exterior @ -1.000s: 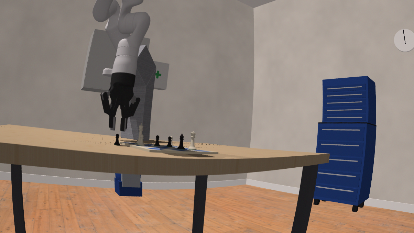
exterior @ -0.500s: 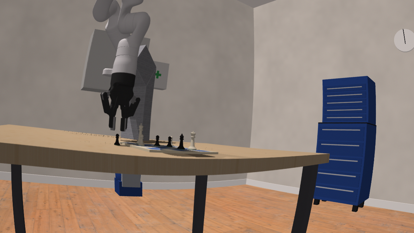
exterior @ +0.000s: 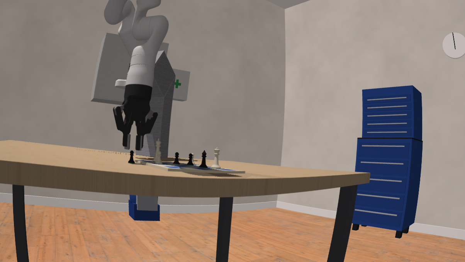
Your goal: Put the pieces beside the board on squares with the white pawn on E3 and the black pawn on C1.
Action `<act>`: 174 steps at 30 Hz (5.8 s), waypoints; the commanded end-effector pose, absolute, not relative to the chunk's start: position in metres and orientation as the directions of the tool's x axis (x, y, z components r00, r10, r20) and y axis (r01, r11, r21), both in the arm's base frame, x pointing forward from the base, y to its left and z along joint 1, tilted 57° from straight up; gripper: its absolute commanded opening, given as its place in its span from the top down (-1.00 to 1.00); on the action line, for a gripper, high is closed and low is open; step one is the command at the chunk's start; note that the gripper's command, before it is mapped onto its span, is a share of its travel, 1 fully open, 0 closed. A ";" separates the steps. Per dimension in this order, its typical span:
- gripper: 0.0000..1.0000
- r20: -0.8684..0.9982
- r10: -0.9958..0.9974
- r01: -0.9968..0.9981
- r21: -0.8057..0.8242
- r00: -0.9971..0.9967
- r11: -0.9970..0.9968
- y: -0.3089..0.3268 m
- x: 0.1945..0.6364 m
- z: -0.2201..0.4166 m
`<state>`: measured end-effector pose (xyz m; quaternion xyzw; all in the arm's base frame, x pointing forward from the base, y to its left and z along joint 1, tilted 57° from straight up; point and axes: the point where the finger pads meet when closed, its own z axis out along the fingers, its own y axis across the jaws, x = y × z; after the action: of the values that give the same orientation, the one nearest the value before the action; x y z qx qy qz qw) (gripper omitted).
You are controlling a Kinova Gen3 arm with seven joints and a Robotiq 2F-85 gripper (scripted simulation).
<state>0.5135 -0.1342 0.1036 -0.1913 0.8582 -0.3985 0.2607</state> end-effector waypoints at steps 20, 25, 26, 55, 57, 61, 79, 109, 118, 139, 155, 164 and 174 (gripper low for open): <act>0.33 -0.293 -0.534 -0.120 -0.784 -0.793 0.609 -0.151 0.528 0.089; 0.33 -0.293 -0.534 -0.120 -0.784 -0.793 0.609 -0.151 0.528 0.089; 0.33 -0.293 -0.534 -0.120 -0.784 -0.793 0.609 -0.151 0.528 0.089; 1.00 -0.293 -0.534 -0.120 -0.784 -0.793 0.609 -0.151 0.528 0.089; 1.00 -0.293 -0.534 -0.120 -0.784 -0.793 0.609 -0.151 0.528 0.089; 1.00 -0.293 -0.534 -0.120 -0.784 -0.793 0.609 -0.151 0.528 0.089; 1.00 -0.293 -0.534 -0.120 -0.784 -0.793 0.609 -0.151 0.528 0.089; 1.00 -0.293 -0.534 -0.119 -0.784 -0.793 0.609 -0.104 0.480 0.133; 1.00 -0.293 -0.534 -0.119 -0.784 -0.793 0.609 -0.093 0.469 0.143; 1.00 -0.035 -0.698 -0.368 -0.831 -0.715 0.418 -0.044 0.457 0.085; 1.00 0.227 -0.792 -0.566 -0.805 -0.567 0.174 -0.011 0.433 0.030; 1.00 0.228 -0.791 -0.566 -0.806 -0.567 0.174 -0.012 0.434 0.028; 1.00 0.229 -0.791 -0.566 -0.806 -0.568 0.174 -0.023 0.446 0.018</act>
<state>0.4440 -0.0150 0.0221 -0.4515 0.7550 -0.4584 0.1262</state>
